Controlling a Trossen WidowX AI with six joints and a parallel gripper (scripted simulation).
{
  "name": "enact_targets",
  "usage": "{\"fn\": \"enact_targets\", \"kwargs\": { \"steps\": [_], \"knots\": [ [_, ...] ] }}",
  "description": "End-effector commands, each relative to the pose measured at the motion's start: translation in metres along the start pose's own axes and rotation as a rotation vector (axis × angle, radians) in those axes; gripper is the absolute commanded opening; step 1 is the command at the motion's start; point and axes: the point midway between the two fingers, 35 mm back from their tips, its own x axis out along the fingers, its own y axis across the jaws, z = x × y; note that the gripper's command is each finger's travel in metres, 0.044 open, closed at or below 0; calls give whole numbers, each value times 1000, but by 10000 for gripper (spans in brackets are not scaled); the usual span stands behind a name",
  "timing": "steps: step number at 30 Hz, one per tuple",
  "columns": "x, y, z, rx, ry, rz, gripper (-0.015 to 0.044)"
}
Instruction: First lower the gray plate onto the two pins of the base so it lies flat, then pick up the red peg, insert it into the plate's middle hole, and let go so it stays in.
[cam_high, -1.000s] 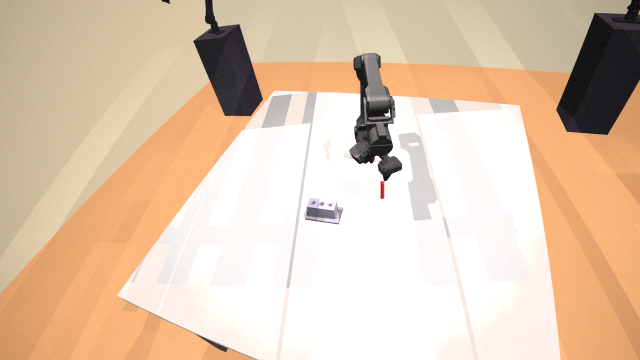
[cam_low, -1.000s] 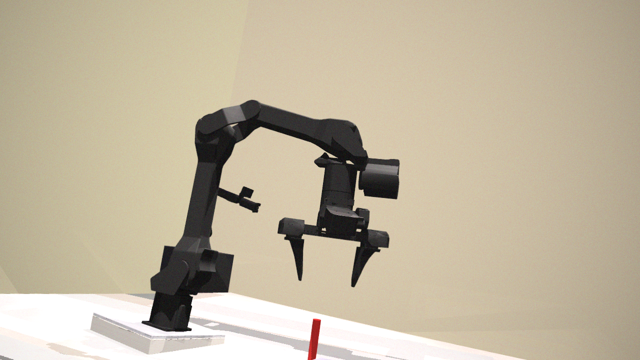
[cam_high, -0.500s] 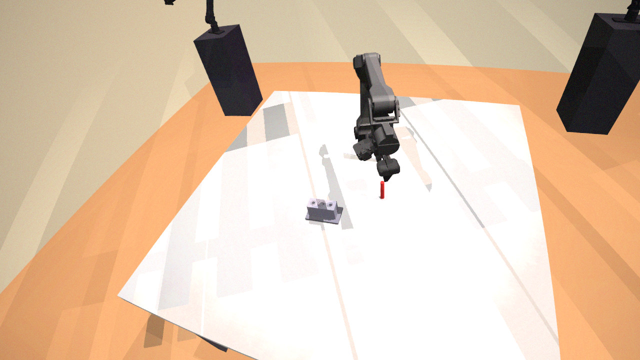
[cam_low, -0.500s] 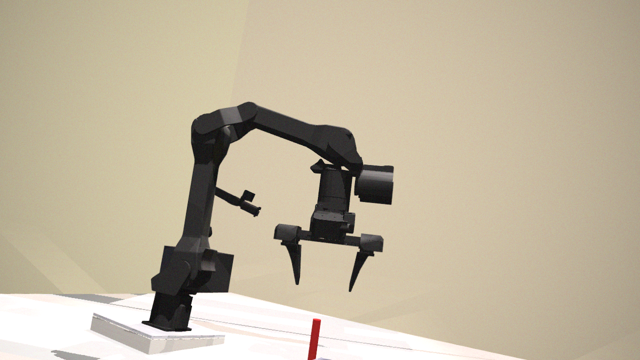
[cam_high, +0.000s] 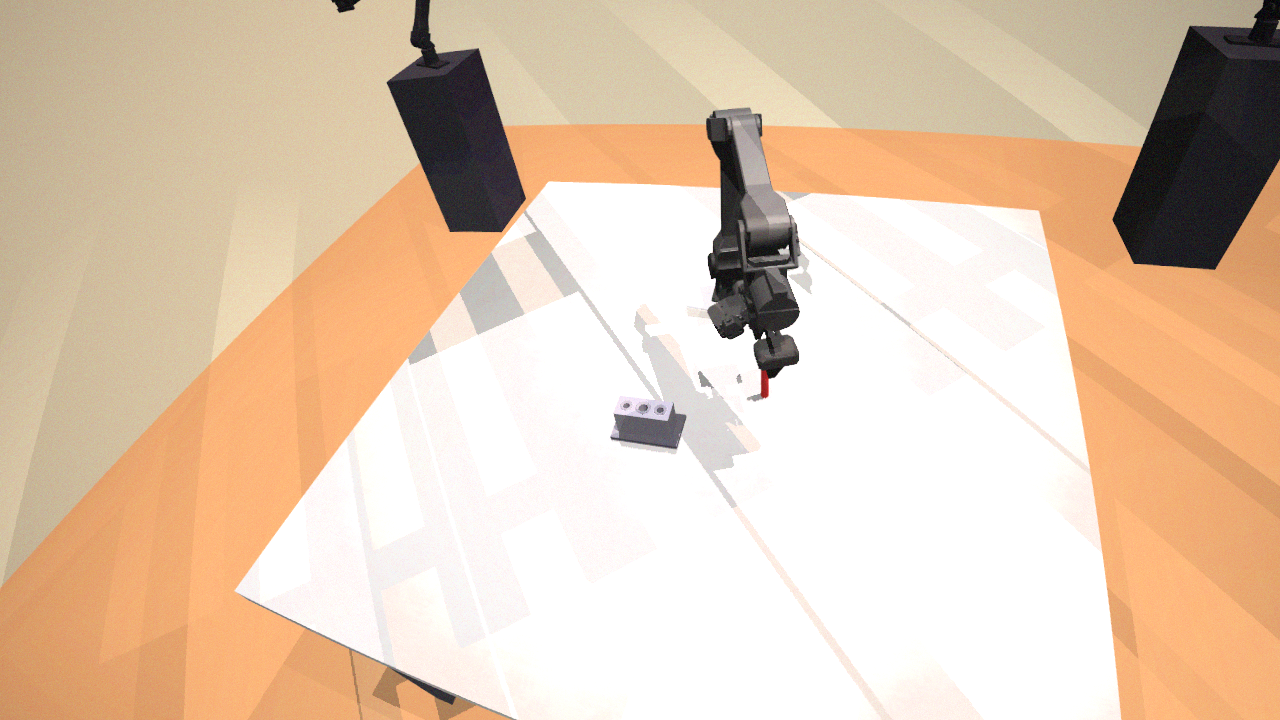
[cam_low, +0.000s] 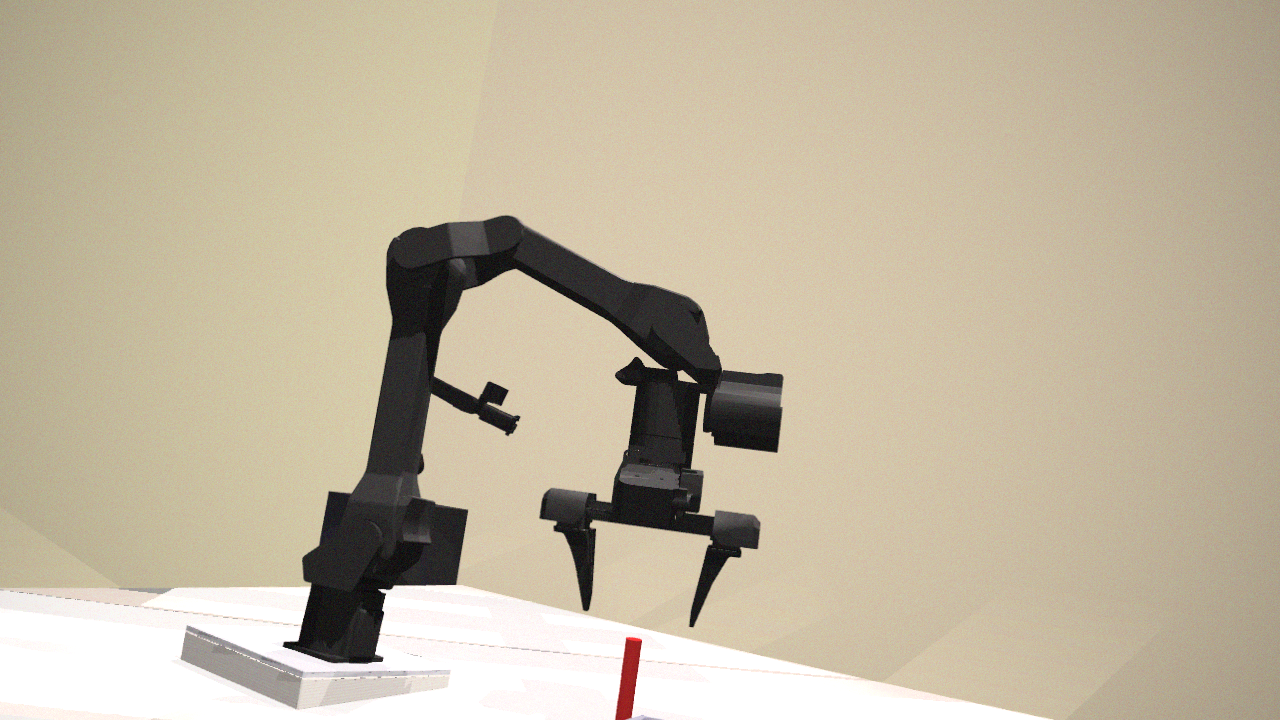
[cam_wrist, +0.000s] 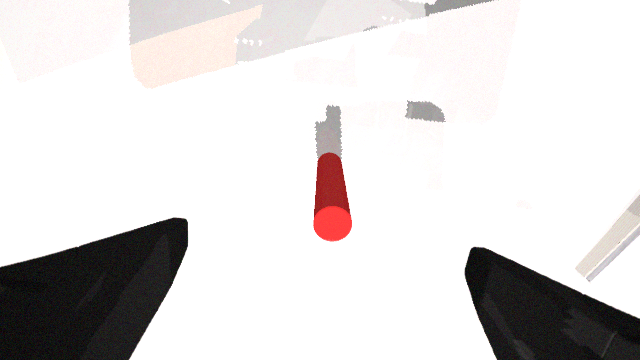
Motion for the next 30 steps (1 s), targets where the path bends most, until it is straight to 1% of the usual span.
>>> {"fn": "enact_targets", "kwargs": {
  "steps": [1,30],
  "knots": [
    [8,0,0,4,-3,-3,440],
    [55,-1,0,4,-3,-3,440]
  ]
}}
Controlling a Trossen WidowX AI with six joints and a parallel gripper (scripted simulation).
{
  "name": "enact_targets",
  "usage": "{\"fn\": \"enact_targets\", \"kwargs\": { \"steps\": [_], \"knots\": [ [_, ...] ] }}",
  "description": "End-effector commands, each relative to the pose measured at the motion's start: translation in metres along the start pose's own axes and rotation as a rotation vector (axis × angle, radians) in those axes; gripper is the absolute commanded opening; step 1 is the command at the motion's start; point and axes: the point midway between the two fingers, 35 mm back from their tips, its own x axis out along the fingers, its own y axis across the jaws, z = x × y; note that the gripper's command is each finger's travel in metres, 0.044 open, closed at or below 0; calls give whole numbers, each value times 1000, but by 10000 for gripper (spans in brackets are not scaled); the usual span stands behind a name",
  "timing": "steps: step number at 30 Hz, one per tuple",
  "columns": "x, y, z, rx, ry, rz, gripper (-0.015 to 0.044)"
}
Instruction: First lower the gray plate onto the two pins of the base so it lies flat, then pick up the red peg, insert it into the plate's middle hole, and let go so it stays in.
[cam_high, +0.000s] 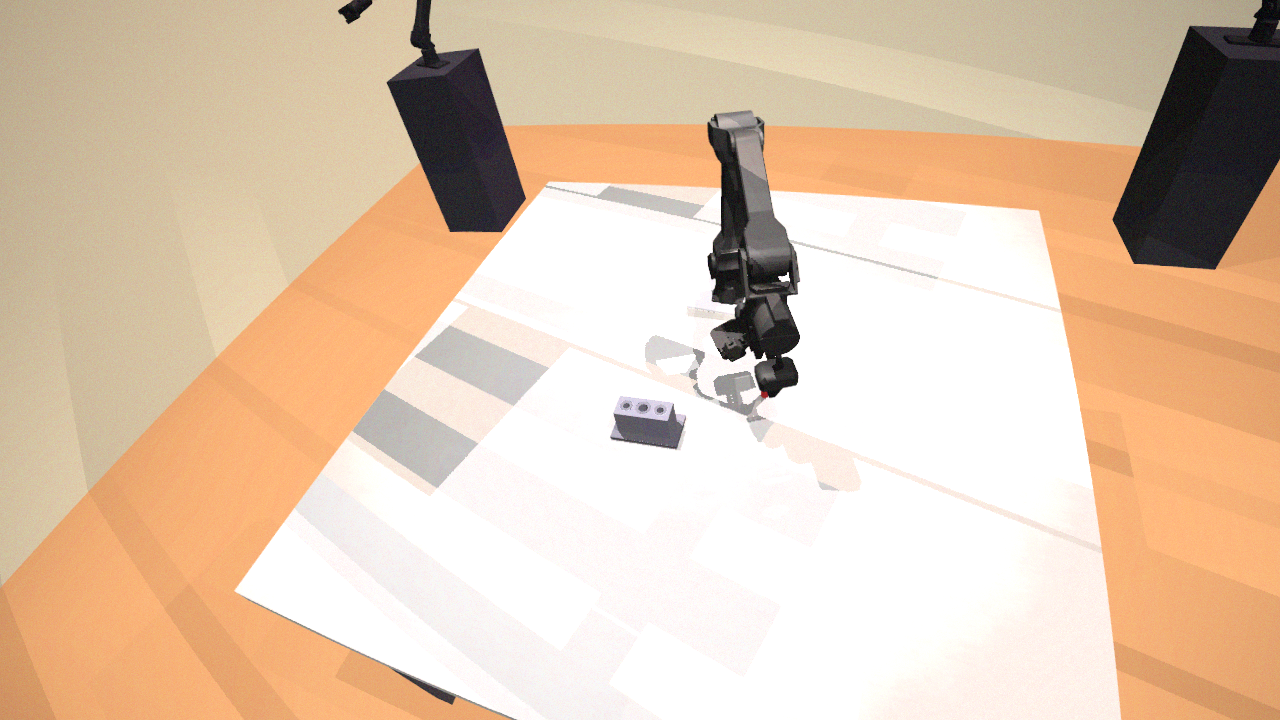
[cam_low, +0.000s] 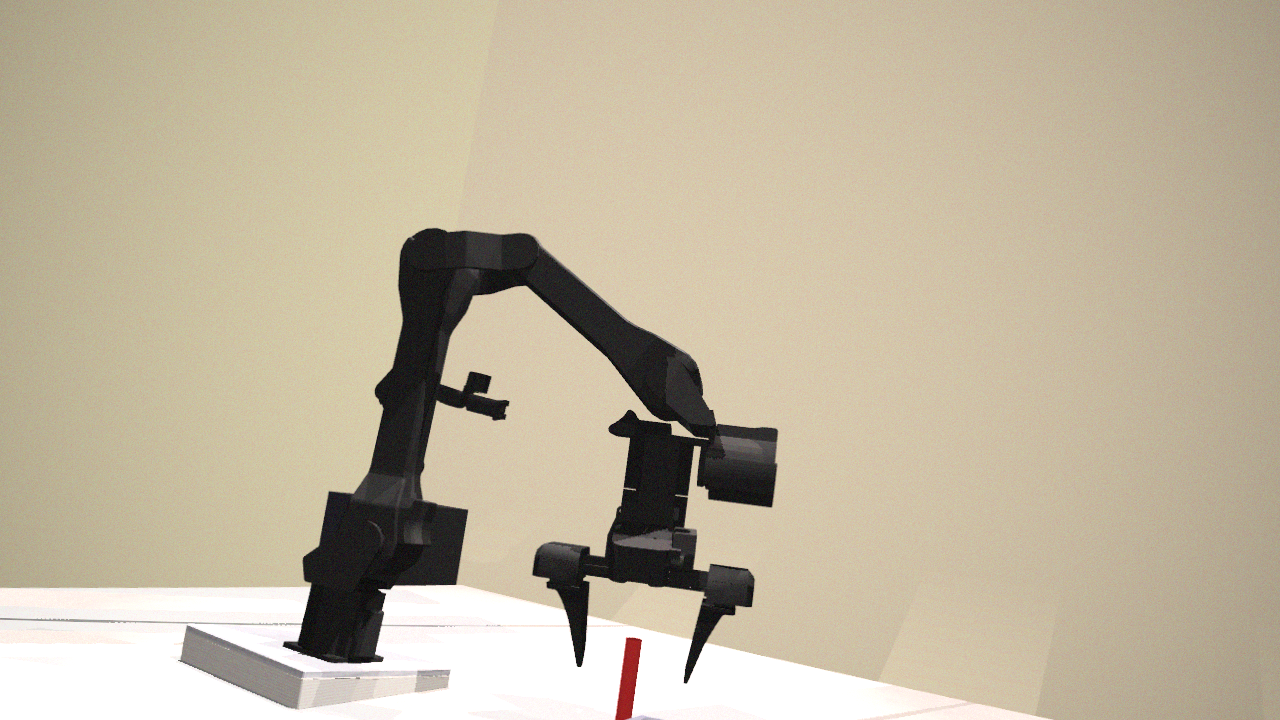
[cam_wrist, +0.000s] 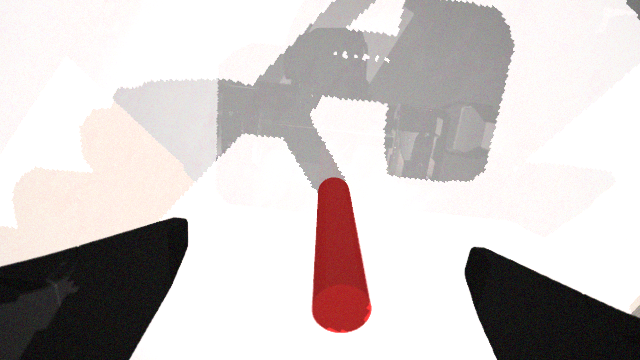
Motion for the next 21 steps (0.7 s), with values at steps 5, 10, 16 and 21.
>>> {"fn": "enact_targets", "kwargs": {
  "steps": [5,10,16,21],
  "knots": [
    [10,-2,0,4,-3,-5,387],
    [10,-2,0,4,-3,-5,256],
    [10,-2,0,4,-3,-5,99],
    [10,-2,0,4,-3,-5,7]
  ]
}}
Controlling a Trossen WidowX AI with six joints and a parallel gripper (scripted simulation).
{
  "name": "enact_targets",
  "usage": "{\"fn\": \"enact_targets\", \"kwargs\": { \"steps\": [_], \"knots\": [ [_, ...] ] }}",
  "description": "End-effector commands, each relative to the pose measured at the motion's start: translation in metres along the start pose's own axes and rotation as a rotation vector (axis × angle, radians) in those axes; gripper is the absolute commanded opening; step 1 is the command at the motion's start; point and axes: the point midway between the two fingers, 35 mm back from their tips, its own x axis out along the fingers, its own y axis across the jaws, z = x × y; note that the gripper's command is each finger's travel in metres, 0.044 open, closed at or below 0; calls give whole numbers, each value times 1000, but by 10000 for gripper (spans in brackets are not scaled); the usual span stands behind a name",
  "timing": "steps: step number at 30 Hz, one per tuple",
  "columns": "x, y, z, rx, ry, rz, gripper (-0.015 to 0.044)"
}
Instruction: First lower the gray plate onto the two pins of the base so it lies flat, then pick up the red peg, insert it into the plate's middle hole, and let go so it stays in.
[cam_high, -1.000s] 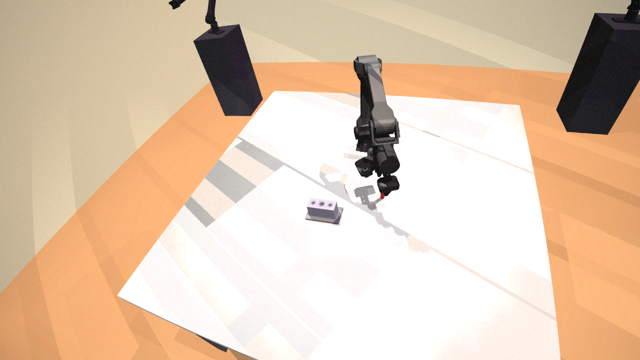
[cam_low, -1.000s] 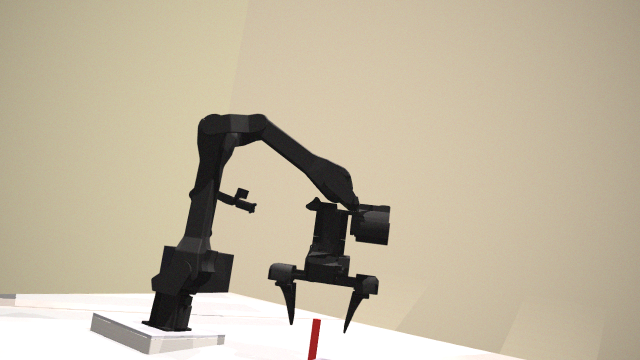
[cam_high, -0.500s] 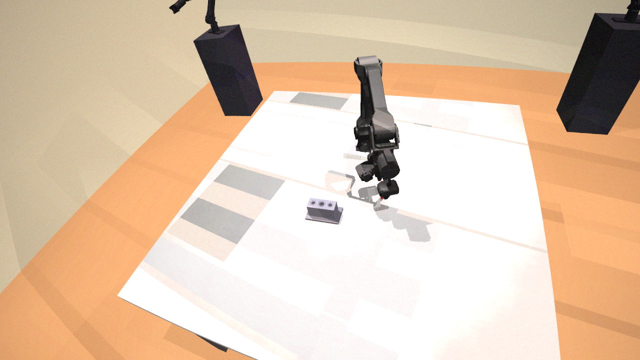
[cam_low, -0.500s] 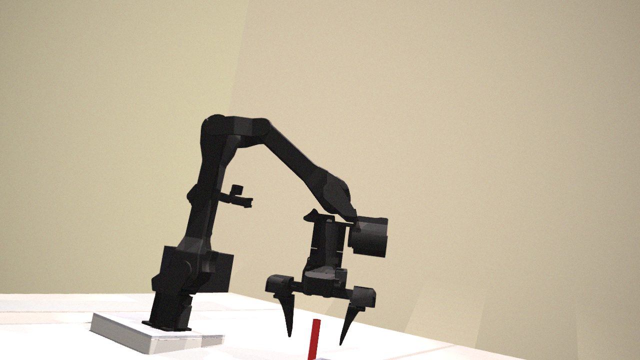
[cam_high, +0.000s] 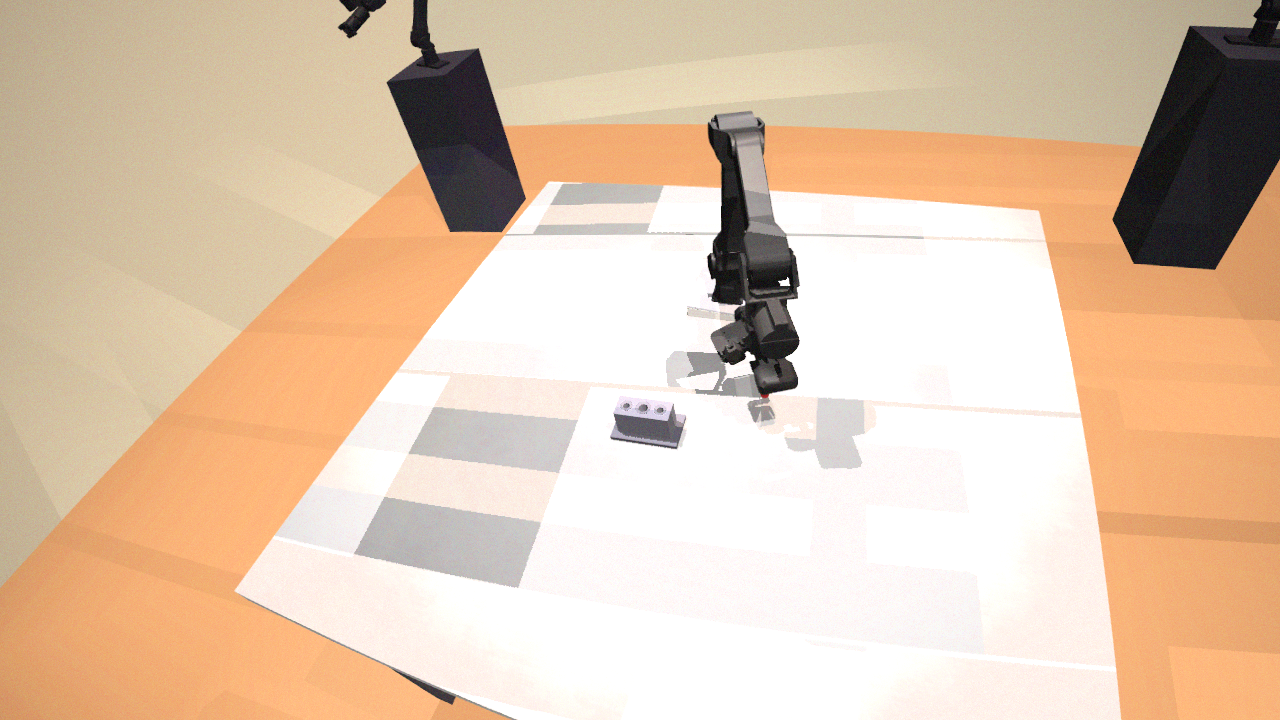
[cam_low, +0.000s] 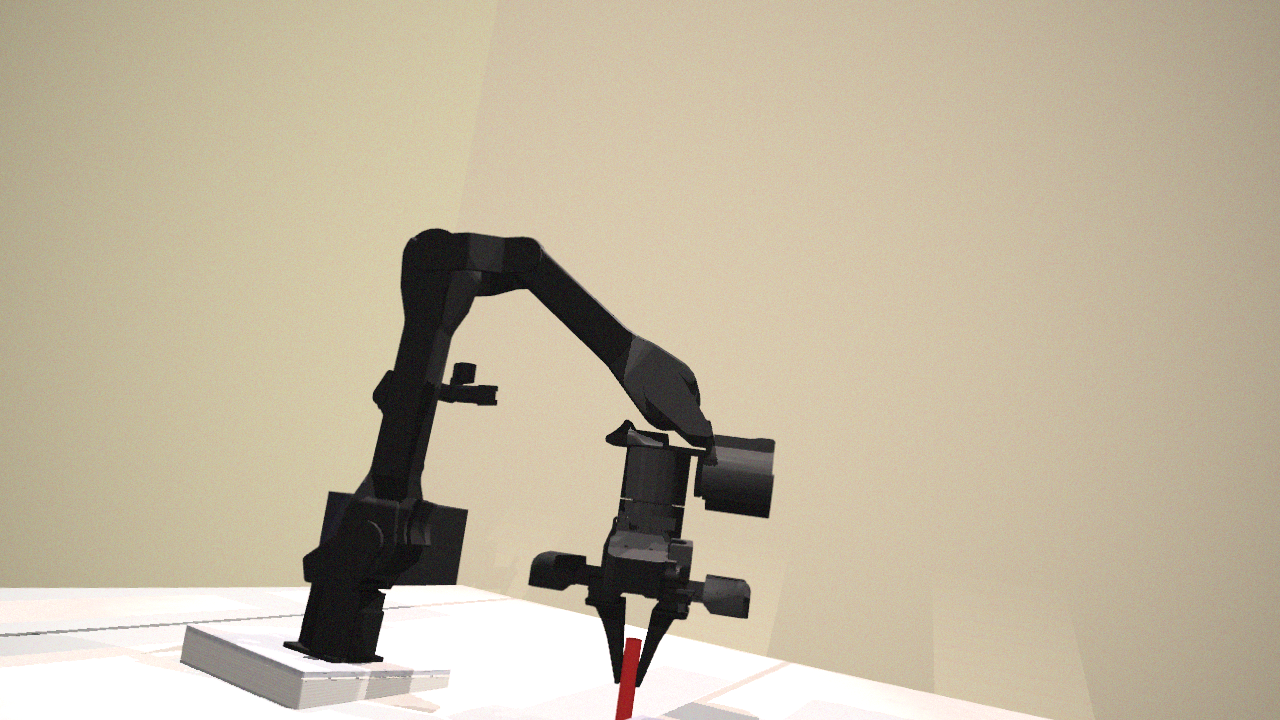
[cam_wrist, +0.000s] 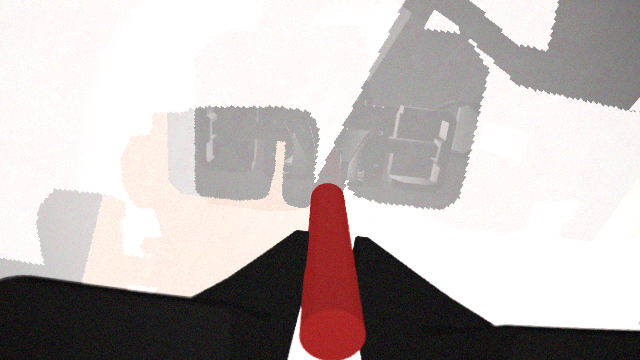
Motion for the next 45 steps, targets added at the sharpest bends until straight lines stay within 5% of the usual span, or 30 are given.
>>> {"fn": "enact_targets", "kwargs": {
  "steps": [1,35,45],
  "knots": [
    [0,0,0,4,-3,1,0],
    [-84,7,0,4,-4,2,0],
    [-72,16,20,7,-4,-5,0]
  ]
}}
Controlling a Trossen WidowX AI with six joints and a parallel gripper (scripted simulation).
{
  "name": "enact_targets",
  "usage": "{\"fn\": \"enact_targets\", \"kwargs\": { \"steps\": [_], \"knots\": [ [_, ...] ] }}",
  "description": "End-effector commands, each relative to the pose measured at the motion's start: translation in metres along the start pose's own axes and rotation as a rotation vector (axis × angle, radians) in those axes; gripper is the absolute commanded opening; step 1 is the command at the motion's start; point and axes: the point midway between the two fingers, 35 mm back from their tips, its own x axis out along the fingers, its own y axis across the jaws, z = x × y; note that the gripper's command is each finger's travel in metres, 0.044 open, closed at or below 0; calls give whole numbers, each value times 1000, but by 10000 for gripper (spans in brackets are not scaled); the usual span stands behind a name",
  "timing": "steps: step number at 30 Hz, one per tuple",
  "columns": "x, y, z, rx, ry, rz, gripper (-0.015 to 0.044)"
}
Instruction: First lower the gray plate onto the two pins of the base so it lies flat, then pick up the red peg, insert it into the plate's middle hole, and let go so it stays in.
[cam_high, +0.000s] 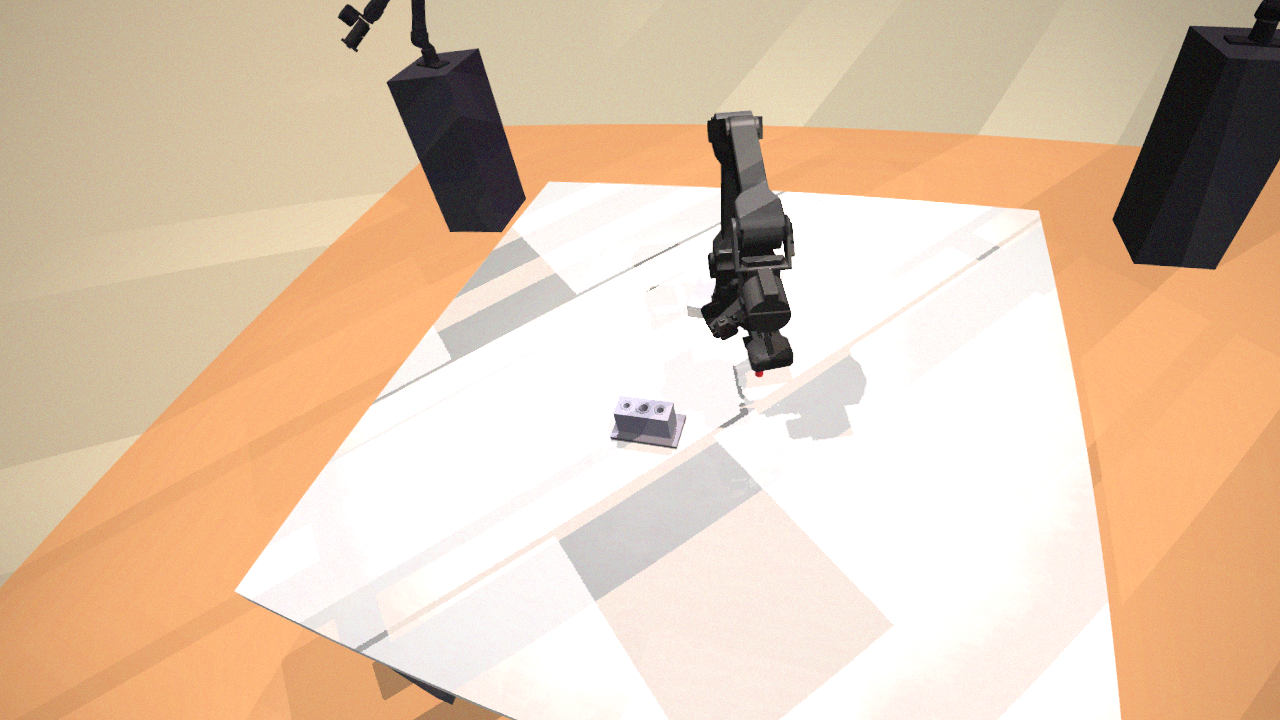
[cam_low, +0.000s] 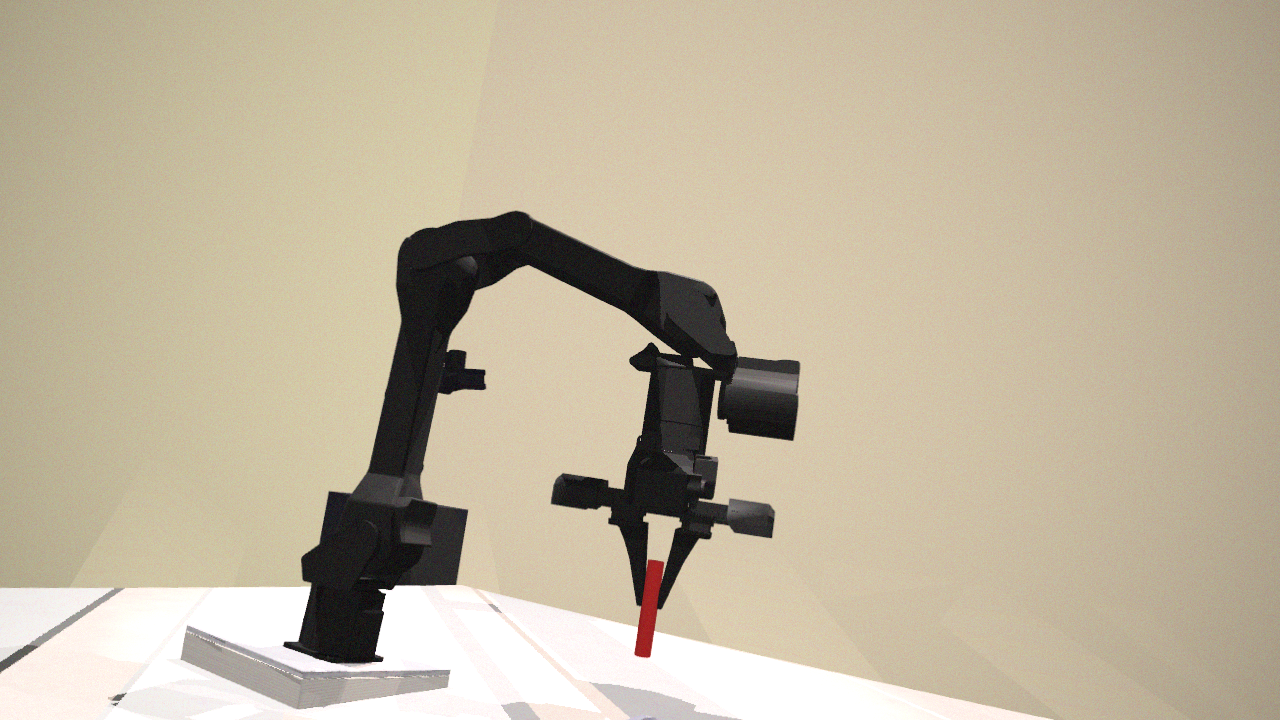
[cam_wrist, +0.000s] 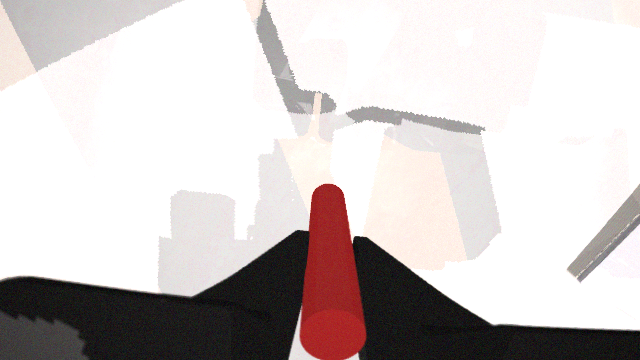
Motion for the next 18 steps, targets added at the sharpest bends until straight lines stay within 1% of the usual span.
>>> {"fn": "enact_targets", "kwargs": {
  "steps": [1,18],
  "knots": [
    [-3,6,10,-1,0,7,0],
    [-7,20,58,1,-20,19,0]
  ]
}}
